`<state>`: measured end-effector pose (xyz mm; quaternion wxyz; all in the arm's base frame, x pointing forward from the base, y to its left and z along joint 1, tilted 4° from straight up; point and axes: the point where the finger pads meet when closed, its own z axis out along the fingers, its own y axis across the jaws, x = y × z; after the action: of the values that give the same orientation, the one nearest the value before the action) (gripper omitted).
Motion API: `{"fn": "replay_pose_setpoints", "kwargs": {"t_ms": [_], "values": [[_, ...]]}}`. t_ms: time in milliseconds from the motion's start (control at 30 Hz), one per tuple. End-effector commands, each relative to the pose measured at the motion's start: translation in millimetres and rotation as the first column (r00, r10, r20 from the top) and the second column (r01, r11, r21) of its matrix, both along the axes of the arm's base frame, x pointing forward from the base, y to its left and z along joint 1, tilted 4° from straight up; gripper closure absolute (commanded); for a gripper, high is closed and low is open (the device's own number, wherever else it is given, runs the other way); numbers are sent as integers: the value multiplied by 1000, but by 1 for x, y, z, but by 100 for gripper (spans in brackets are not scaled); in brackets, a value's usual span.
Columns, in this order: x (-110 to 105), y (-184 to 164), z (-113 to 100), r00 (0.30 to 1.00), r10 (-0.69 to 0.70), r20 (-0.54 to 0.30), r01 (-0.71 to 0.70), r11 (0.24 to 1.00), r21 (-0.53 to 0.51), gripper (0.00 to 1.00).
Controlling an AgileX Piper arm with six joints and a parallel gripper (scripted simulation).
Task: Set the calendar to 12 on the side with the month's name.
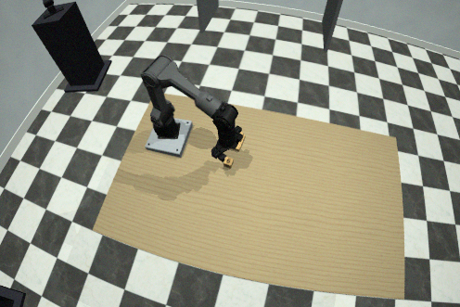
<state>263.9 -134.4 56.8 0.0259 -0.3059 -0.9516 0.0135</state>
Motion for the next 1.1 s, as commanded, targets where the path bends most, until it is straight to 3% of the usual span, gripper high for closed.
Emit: {"fn": "replay_pose_setpoints", "kwargs": {"t_ms": [0, 133, 333, 433, 500, 633, 833, 867, 1067], "values": [[-1, 0, -2, 992, -124, -3, 124, 992, -10, 0], [-1, 0, -4, 910, -414, 5, 414, 910, -27, 0], [-1, 0, -6, 640, -768, 26, 768, 639, -46, 0], [-1, 0, -7, 498, -866, 36, 867, 496, -51, 0], [-1, 0, -7, 498, -866, 36, 867, 496, -51, 0], [-1, -1, -8, 366, -929, 45, 930, 364, -53, 0], [-1, -1, -8, 319, -946, 48, 947, 317, -53, 0], [-1, -1, -8, 320, -946, 48, 947, 317, -53, 36], [-1, -1, -8, 319, -947, 48, 947, 317, -53, 36]]}}
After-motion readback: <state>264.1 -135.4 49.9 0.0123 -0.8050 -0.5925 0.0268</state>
